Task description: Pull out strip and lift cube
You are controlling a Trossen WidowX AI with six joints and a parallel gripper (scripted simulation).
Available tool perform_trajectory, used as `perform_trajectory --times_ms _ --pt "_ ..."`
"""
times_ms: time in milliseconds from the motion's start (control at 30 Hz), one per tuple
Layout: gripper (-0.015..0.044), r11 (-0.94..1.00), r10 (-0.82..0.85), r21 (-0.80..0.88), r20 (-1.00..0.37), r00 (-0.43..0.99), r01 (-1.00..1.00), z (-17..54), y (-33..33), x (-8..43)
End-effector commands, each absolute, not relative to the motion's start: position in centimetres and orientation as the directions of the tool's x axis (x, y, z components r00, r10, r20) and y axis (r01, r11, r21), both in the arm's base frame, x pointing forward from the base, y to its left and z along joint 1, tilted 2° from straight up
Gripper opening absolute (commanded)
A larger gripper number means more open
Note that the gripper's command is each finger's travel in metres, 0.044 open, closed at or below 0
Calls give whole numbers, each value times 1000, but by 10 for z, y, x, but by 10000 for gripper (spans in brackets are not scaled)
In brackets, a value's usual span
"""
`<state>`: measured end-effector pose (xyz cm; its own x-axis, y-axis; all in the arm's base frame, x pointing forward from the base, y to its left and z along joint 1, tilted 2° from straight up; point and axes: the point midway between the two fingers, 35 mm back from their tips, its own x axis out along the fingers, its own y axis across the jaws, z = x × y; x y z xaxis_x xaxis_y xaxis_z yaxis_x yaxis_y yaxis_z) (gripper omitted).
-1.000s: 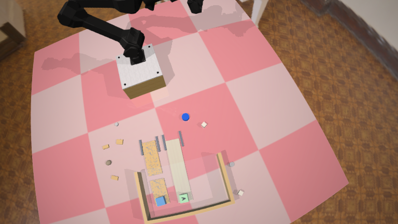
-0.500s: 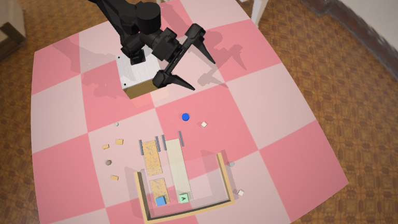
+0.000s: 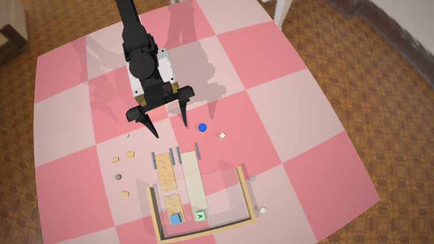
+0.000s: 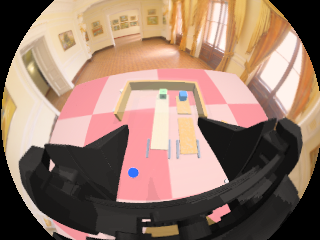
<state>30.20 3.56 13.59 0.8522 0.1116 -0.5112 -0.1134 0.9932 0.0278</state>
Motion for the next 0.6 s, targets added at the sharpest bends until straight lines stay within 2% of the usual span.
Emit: perform_trajectory --times_ms 0,333,400,567 --pt "400 994 100 11 -523 846 -111 132 32 301" --pt "400 994 100 11 -523 846 -111 132 32 301" --pt "347 994 99 16 -548 830 -108 131 33 305" --pt "216 996 92 51 -715 693 -80 116 39 328"
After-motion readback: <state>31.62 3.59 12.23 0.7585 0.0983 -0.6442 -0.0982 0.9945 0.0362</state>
